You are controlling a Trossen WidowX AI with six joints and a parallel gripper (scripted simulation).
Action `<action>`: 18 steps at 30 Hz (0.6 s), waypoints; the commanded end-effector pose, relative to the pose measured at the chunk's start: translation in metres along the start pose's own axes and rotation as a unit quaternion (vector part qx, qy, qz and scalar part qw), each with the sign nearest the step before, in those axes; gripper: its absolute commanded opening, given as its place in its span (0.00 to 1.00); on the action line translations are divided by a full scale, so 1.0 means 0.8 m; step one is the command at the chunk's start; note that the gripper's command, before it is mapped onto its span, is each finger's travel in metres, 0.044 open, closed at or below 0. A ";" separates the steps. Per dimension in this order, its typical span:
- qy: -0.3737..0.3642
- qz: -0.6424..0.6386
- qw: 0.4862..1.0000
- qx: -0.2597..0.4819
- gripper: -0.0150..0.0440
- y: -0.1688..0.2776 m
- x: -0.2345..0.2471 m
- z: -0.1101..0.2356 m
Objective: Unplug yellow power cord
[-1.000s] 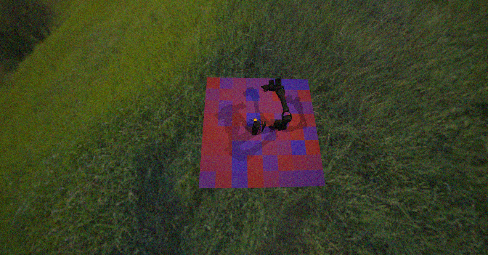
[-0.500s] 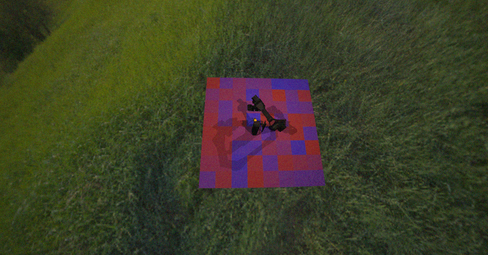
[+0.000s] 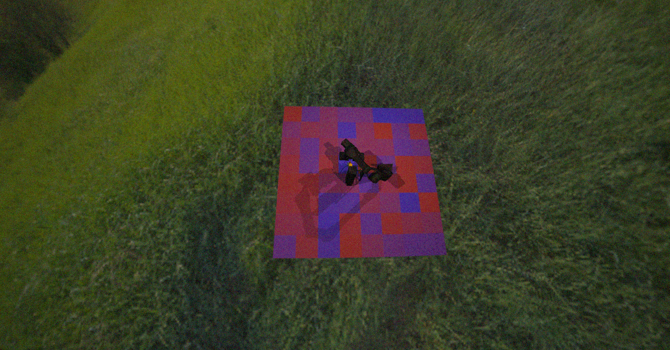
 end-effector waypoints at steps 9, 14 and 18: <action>0.003 -0.002 1.000 0.001 0.53 0.023 0.005 -0.001; 0.003 -0.002 1.000 0.001 0.53 0.033 0.007 -0.001; 0.003 -0.002 1.000 0.002 0.53 0.041 0.008 -0.001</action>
Point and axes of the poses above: the point midway between the two fingers, 35 mm back from their tips, its own z axis back along the fingers, its own x axis across the jaws, y = z × x, the point moved 2 cm from there along z, back along the fingers, and after that the axes turned 13 degrees about z, right-handed, at the moved point
